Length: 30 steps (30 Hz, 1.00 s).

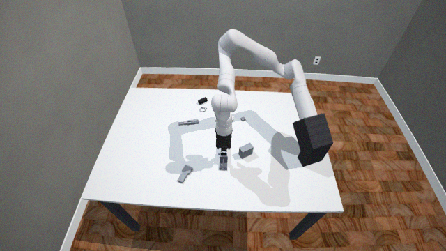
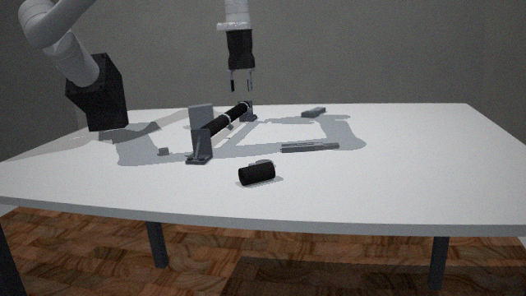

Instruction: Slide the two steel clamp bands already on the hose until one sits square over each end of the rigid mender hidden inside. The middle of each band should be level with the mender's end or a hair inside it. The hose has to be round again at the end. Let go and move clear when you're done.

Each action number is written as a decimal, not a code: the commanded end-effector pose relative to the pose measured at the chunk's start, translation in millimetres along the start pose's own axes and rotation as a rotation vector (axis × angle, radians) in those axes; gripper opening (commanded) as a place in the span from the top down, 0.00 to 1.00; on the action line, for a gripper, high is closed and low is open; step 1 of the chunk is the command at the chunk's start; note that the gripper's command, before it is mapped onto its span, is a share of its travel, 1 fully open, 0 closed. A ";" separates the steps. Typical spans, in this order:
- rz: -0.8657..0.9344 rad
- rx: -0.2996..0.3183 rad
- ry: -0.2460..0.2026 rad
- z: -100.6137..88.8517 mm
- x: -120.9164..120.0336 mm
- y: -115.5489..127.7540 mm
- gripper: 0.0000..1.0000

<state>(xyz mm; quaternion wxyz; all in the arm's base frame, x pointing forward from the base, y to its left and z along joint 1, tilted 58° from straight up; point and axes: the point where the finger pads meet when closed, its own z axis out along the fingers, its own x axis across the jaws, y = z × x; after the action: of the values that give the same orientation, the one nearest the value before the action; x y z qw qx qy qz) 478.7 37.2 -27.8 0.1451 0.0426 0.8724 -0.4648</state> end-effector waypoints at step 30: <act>-0.003 0.000 -0.001 0.1 0.8 1.9 0.14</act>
<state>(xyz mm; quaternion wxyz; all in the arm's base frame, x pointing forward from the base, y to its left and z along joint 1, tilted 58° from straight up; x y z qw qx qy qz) 478.2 36.9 -29.9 0.1441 0.0417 0.8720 -0.4660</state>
